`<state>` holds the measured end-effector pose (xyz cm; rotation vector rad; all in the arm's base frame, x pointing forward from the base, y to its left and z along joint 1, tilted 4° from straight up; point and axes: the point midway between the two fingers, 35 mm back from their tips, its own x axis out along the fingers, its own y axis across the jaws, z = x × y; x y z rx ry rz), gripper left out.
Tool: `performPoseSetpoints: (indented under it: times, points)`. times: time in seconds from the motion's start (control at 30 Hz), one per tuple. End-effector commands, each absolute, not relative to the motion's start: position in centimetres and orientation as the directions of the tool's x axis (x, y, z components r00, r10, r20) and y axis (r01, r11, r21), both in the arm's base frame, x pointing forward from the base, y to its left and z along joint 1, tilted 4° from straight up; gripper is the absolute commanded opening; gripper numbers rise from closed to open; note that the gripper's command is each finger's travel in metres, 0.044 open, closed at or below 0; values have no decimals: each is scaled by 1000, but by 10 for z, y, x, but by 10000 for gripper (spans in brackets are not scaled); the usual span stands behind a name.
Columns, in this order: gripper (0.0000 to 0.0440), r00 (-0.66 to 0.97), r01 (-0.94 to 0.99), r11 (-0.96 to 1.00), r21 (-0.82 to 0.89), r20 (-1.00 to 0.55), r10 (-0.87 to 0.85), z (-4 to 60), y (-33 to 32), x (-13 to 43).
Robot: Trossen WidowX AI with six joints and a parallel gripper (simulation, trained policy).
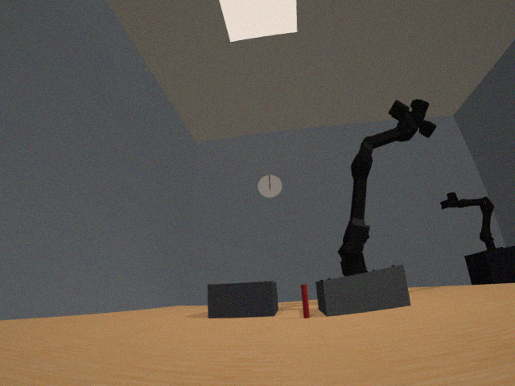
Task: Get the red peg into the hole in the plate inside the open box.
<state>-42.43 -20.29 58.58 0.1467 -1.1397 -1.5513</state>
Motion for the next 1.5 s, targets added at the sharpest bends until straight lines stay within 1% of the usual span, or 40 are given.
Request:
performPoseSetpoints:
  times: [0.0, 0.1, 0.3, 0.43, 0.6, 0.83, 1.03, 1.23, 1.47]
  points:
    - [413, -350, 686, 115, 719, 465, -813, 582, -206, -426]
    - [439, -365, 651, 111, 751, 438, -821, 568, -224, -431]
    - [440, -365, 518, 121, 847, 347, -864, 524, -302, -424]
    - [440, -351, 428, 98, 898, 265, -898, 491, -359, -404]
    - [440, -317, 336, 36, 941, 149, -936, 449, -422, -366]
    - [440, -243, 253, -93, 963, -30, -970, 390, -492, -290]
    - [440, -160, 235, -222, 946, -188, -969, 343, -531, -212]
    - [440, -72, 270, -341, 900, -335, -940, 302, -550, -126]
    - [440, 25, 371, -436, 820, -478, -878, 266, -546, -24]
